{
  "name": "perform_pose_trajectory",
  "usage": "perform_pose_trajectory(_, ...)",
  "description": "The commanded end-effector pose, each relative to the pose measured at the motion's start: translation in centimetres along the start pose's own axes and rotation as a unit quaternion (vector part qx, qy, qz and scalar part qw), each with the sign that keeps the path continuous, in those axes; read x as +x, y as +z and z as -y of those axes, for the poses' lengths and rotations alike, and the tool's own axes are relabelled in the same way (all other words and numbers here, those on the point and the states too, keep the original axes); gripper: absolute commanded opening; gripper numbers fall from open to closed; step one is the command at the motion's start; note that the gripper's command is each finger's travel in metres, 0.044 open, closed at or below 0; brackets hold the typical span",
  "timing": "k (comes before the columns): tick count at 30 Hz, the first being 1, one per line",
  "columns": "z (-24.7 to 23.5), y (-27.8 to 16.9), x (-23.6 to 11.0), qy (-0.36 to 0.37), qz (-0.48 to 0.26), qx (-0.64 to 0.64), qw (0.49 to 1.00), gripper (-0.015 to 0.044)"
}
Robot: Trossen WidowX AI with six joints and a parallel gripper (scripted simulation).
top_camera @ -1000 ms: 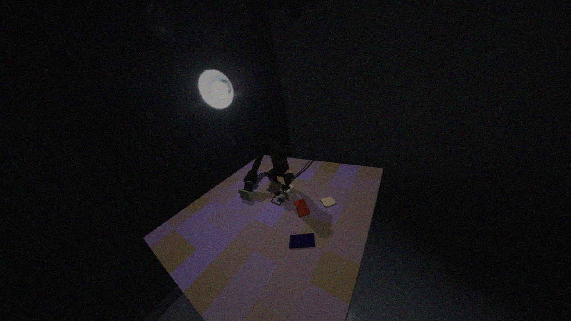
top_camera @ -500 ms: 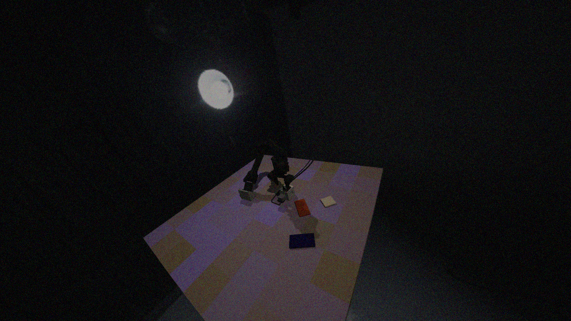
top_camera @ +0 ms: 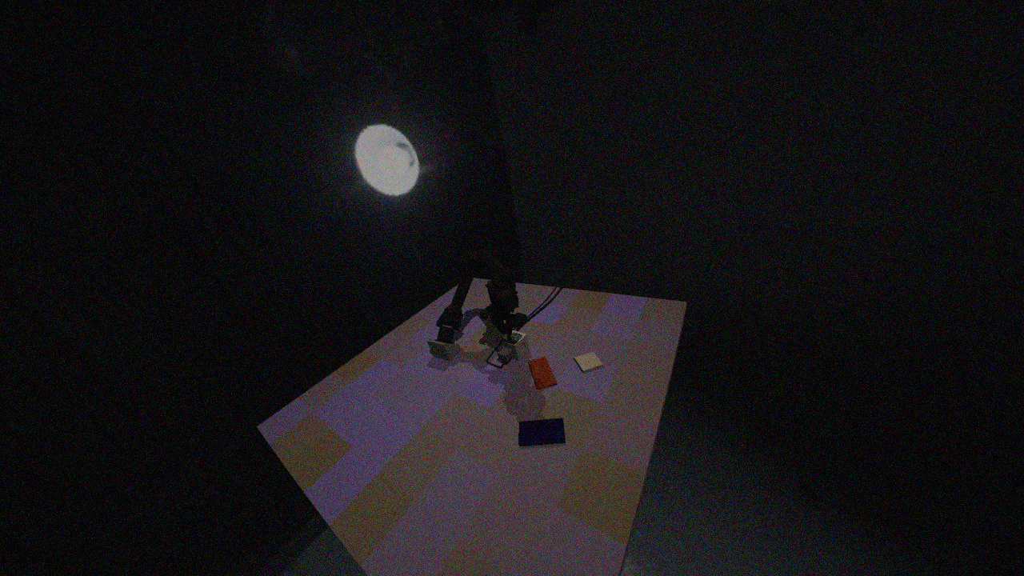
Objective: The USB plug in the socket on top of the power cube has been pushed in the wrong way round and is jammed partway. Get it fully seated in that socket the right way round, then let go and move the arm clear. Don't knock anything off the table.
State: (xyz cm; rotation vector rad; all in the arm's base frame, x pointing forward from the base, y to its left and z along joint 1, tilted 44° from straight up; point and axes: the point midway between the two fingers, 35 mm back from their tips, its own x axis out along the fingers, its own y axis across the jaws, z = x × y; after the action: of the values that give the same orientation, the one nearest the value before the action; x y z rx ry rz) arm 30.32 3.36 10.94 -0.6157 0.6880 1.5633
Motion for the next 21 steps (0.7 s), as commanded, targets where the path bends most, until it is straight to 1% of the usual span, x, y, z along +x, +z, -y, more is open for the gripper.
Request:
perform_pose_trajectory(1,-0.01,0.0,0.0,0.0,0.0,0.0,1.0,0.002)
perform_pose_trajectory(2,-0.01,0.0,0.0,0.0,0.0,0.0,1.0,0.0)
perform_pose_trajectory(21,-0.01,0.0,-0.03,0.0,0.0,0.0,1.0,0.0)
